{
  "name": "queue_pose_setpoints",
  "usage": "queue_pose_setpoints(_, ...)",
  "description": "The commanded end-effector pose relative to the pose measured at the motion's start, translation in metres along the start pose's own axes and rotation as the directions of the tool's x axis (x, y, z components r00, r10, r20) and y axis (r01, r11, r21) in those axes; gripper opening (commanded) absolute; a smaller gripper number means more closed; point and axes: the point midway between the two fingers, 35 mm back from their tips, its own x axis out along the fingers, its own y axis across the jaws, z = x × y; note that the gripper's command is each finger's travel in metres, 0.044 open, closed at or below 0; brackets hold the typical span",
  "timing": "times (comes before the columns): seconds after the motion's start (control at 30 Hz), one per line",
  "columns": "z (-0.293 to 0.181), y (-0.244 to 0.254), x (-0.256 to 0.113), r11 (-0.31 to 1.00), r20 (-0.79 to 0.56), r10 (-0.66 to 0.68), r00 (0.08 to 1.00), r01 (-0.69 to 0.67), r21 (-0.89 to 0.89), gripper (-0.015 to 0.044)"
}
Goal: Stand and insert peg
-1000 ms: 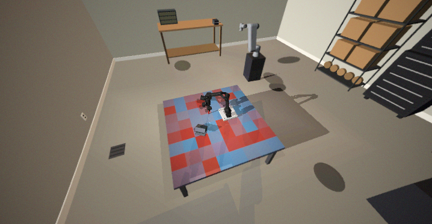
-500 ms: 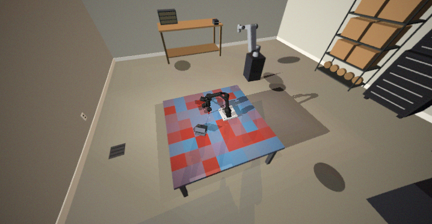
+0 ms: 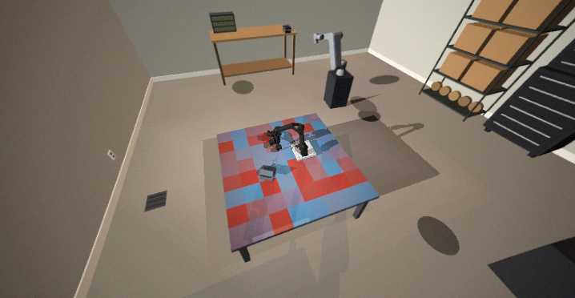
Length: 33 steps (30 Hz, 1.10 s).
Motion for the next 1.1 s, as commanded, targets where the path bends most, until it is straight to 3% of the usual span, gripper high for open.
queue_pose_setpoints(0.0,-0.0032,0.0009,0.0089,1.000,-0.013,0.003,1.000,-0.003,0.004,0.0440)
queue_pose_setpoints(0.33,-0.0042,0.0014,0.0176,1.000,-0.013,0.003,1.000,-0.003,0.004,0.0440)
queue_pose_setpoints(0.83,-0.0019,0.0009,0.0144,1.000,-0.004,0.003,1.000,-0.003,0.000,0.0046)
queue_pose_setpoints(1.07,-0.0019,0.0009,0.0144,1.000,-0.004,0.003,1.000,-0.003,0.000,0.0000)
